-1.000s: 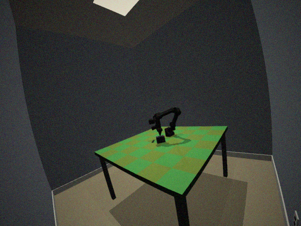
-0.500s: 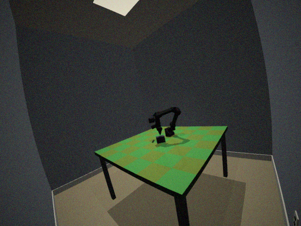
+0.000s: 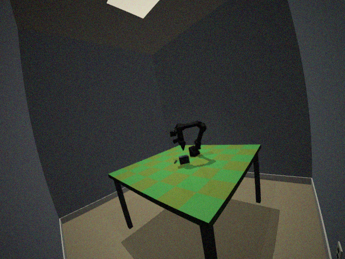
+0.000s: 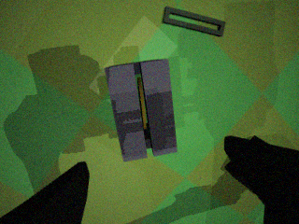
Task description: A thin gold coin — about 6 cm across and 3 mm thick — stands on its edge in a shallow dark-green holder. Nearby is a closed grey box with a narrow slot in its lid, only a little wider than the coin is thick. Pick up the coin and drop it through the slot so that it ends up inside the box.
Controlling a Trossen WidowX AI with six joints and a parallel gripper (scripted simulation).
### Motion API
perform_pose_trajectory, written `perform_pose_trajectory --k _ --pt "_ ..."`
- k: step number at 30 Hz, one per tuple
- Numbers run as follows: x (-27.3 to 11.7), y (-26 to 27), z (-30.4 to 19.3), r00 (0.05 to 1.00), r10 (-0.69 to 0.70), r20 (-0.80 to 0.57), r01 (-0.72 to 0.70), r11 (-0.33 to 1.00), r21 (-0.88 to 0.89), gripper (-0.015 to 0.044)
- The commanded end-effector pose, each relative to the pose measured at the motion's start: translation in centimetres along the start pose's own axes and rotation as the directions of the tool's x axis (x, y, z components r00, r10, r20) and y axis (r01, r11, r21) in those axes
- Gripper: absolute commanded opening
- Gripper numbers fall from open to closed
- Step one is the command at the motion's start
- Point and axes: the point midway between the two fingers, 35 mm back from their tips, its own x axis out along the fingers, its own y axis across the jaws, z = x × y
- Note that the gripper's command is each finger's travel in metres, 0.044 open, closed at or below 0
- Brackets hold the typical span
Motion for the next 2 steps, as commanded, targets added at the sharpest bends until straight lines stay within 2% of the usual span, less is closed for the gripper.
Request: perform_pose_trajectory --k 1,2 --pt "-0.23 -0.02 0.01 1.000 -0.002 0.002 0.002 1.000 -0.005 0.0440" --pt "-0.23 -0.02 0.01 1.000 -0.002 0.002 0.002 1.000 -0.005 0.0440"
